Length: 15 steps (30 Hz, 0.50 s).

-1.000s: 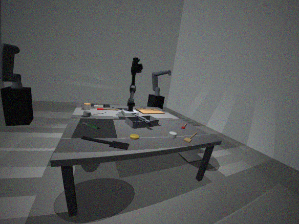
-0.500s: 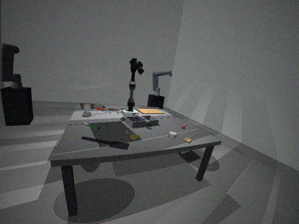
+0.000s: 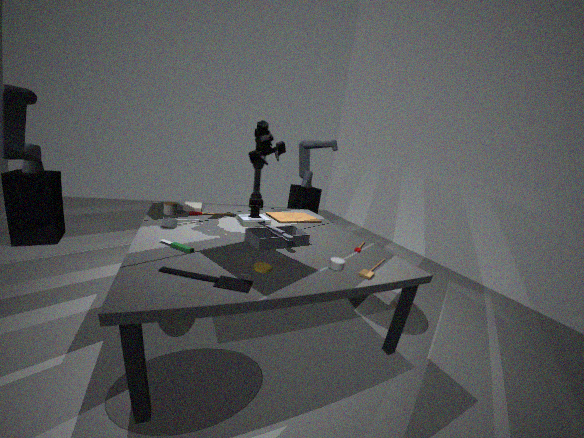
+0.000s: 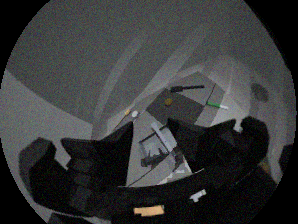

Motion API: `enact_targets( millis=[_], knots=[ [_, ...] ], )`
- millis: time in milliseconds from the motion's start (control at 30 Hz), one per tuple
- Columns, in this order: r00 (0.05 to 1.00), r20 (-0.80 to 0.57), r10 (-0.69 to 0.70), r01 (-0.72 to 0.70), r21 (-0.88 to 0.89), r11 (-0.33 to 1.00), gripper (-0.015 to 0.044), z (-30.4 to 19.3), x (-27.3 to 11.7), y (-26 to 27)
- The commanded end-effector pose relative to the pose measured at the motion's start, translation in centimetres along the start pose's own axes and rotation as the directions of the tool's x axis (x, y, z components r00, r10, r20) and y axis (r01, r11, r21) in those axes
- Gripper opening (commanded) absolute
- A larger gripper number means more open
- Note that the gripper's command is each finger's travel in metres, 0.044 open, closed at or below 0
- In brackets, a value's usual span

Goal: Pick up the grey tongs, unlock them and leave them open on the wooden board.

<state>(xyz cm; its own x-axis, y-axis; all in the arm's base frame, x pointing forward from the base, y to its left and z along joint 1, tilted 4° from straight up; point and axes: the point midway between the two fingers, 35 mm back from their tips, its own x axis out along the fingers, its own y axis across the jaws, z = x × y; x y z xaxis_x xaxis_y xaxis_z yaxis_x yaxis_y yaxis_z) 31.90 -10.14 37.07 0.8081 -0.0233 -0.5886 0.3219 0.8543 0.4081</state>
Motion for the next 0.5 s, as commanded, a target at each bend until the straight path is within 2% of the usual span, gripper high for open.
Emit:
enact_targets(
  millis=[0, 133, 233, 333, 467],
  knots=[
    [0.966, -0.254, -0.057, 0.179, 0.490, 0.853, 0.0260, -3.0, 6.0, -2.8],
    [0.908, -0.411, -0.080, 0.369, 0.695, 0.617, 0.0260, -5.4, 9.3, -4.6],
    [0.848, -0.522, -0.092, 0.513, 0.764, 0.392, 0.0260, -7.5, 11.5, -5.8],
    [0.771, -0.629, -0.095, 0.636, 0.761, 0.124, 0.0260, -9.7, 13.4, -7.1],
    [0.649, -0.756, -0.087, 0.721, 0.647, -0.248, 0.0260, -12.8, 15.5, -8.6]
  ],
)
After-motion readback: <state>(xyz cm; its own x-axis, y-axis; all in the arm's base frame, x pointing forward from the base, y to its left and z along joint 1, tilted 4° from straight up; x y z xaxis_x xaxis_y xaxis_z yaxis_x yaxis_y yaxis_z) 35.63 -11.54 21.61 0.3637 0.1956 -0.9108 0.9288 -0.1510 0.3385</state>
